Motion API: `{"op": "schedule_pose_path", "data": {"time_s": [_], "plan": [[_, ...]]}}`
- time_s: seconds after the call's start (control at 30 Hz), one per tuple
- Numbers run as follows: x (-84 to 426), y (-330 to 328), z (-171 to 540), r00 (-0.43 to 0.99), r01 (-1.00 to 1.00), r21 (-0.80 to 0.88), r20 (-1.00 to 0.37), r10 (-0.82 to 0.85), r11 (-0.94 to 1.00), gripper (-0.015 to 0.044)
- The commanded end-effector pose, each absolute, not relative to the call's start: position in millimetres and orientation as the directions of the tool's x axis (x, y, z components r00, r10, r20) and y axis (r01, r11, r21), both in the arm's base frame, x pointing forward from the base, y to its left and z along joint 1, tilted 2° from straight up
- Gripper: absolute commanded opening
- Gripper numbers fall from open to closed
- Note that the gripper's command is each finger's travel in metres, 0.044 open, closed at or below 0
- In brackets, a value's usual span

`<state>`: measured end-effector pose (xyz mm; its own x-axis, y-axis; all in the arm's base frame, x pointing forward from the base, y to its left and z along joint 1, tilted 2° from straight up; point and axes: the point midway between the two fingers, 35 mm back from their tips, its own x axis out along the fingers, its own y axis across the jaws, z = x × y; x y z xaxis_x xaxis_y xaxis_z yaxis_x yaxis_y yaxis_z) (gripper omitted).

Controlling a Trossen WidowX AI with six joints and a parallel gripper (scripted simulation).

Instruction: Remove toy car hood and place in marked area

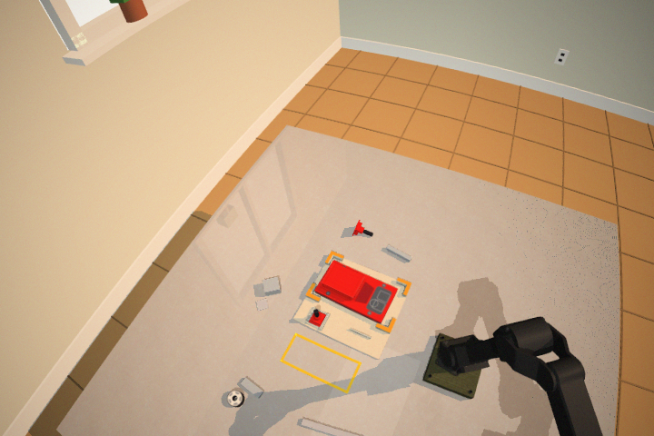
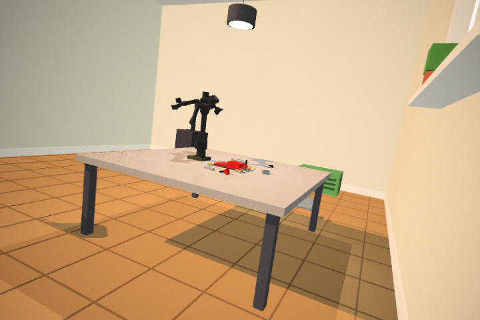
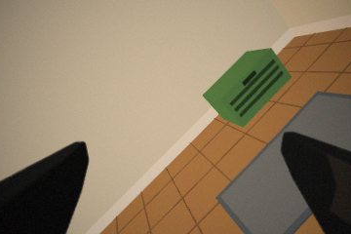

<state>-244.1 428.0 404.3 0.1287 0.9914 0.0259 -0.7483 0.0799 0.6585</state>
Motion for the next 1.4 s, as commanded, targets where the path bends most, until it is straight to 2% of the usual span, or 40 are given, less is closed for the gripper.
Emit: {"op": "schedule_pose_path", "data": {"time_s": [0.0,0.17,0.37,0.67,1.03,1.37], "plan": [[-204,447,402,0.193,-0.773,0.616,0.004,0.981,0.149,0.0440],[-148,475,383,0.279,-0.811,0.520,-0.060,0.958,0.268,0.0440],[-54,499,354,0.407,-0.819,0.369,-0.168,0.898,0.440,0.0440],[93,490,308,0.577,-0.740,0.161,-0.345,0.740,0.653,0.0440],[251,413,250,0.682,-0.585,-0.055,-0.572,0.455,0.809,0.0440],[351,290,200,0.621,-0.452,-0.173,-0.765,0.169,0.875,0.0440]]}}
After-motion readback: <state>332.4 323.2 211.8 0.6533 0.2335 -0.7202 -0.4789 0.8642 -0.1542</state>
